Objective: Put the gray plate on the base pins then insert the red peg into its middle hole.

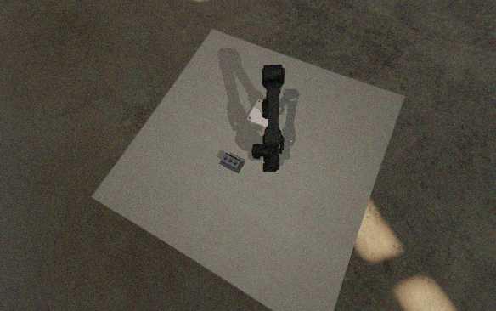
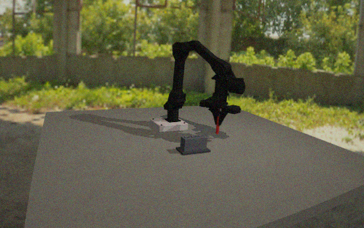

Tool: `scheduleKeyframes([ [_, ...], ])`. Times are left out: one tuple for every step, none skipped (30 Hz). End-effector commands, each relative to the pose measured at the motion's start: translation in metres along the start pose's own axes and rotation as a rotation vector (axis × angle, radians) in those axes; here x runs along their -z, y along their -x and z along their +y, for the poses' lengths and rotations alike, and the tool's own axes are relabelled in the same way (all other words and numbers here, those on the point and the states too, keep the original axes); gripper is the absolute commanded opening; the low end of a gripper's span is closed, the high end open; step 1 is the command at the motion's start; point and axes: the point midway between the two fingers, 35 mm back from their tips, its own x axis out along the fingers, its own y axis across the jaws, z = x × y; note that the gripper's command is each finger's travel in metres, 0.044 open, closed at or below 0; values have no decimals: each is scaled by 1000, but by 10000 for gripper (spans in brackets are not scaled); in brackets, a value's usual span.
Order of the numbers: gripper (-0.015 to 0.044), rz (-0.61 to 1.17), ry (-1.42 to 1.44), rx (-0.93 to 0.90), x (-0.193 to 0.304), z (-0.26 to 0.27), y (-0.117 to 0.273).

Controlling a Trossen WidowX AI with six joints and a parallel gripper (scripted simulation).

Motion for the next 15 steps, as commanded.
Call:
scheduleKeyframes([
  [0,3,-3,-9,1,2,13],
  [0,3,-3,-9,1,2,17],
  [0,3,-3,-9,1,2,20],
  [0,3,-3,-9,1,3,23],
  [0,3,-3,-9,1,3,26],
  [0,3,-3,-9,1,3,30],
  [0,3,-3,-9,1,3,33],
  [0,3,-3,-9,1,4,36],
  [0,3,-3,-9,1,4,39],
  [0,3,-3,-9,1,4,43],
  [0,3,-3,-9,1,4,46],
  [0,3,-3,-9,1,4,49],
  [0,3,-3,-9,1,4,52],
  [0,3,-3,-9,1,4,56],
  [0,0,1,-2,0,4,45],
])
